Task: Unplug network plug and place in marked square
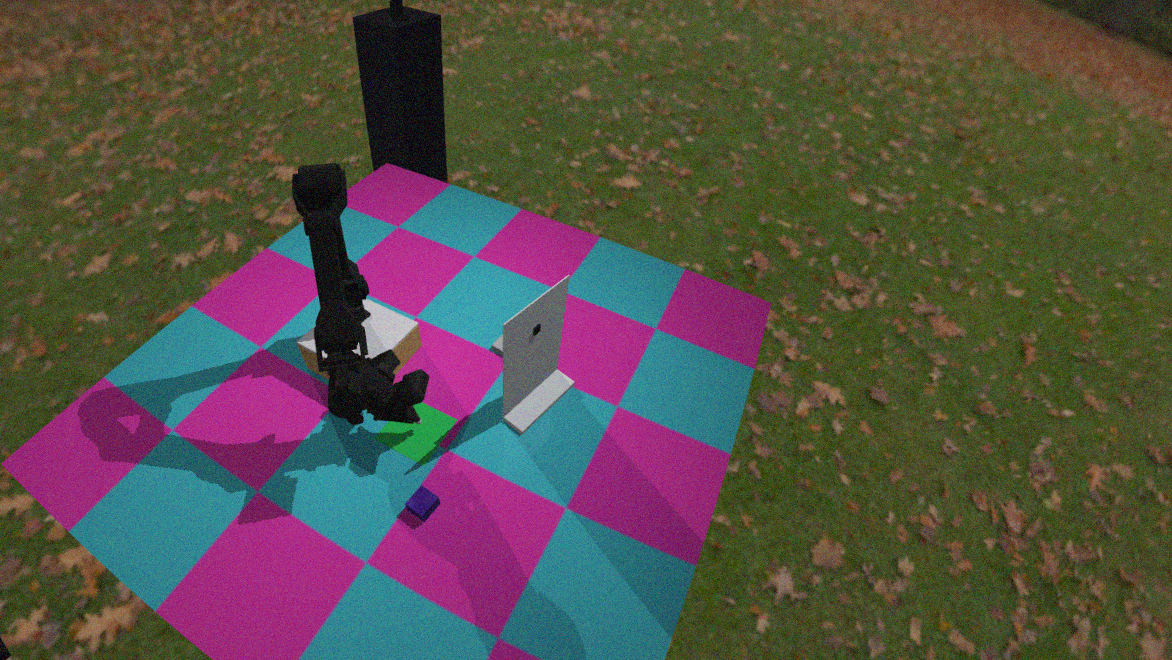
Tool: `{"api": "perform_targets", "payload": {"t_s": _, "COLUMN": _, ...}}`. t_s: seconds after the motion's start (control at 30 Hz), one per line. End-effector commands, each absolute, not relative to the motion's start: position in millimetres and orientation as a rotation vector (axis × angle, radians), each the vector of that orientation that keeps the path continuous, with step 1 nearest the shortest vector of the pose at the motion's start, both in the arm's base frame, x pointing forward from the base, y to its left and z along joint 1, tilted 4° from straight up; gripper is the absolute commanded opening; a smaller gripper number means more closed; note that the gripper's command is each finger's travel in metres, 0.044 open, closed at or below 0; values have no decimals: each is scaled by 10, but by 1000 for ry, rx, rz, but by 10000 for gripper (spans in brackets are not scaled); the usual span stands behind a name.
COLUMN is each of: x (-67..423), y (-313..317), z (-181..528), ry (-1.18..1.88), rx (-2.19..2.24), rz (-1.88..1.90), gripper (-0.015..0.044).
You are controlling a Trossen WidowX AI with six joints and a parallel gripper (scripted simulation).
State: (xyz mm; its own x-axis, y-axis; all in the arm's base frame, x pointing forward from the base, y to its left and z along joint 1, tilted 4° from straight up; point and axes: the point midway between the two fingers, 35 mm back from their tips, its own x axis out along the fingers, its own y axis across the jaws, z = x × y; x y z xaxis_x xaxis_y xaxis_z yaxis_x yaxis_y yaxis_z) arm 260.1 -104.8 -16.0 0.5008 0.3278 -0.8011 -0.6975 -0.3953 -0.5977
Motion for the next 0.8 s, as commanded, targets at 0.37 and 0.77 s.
{"api": "perform_targets", "payload": {"t_s": 0.37, "x": 2574, "y": -1005, "z": -338, "ry": 318, "rx": -1618, "rz": 1149, "gripper": 0}}
{"api": "perform_targets", "payload": {"t_s": 0.77, "x": 2576, "y": -1024, "z": -393, "ry": 318, "rx": -1618, "rz": 1149, "gripper": 0}}
